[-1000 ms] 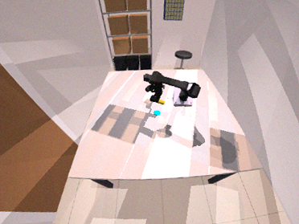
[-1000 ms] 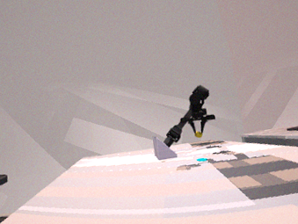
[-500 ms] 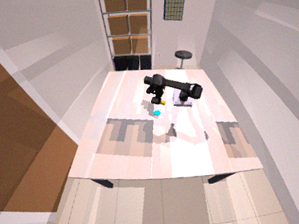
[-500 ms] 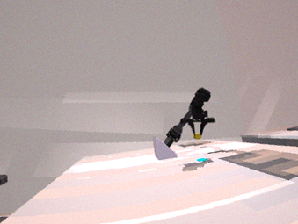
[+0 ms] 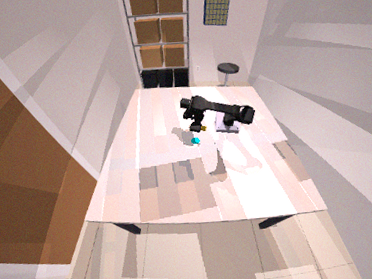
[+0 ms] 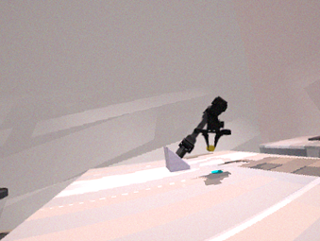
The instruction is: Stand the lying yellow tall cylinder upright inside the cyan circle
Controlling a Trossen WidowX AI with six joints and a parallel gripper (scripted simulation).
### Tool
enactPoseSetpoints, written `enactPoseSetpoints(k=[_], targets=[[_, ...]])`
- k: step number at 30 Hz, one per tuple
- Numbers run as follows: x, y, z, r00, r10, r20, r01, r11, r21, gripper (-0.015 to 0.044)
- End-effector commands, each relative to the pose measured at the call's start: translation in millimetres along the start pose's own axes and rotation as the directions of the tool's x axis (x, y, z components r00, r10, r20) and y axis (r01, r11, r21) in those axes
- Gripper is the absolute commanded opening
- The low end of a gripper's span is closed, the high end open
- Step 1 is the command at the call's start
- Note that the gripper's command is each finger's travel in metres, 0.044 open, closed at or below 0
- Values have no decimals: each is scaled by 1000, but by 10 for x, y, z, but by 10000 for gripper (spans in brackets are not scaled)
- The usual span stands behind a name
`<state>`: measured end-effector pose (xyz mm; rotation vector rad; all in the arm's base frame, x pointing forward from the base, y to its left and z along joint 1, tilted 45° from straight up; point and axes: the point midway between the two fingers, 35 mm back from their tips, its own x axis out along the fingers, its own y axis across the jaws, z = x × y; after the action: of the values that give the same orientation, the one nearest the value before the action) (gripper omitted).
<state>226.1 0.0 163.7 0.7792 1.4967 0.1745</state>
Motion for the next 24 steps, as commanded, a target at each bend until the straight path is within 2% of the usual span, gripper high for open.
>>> enactPoseSetpoints(k=[1, 24], targets=[[27, -16, -28, 1000, -26, 11, 26, 1000, -5, 105], [119, -63, -91, 988, -139, 59, 141, 990, -26, 105]])
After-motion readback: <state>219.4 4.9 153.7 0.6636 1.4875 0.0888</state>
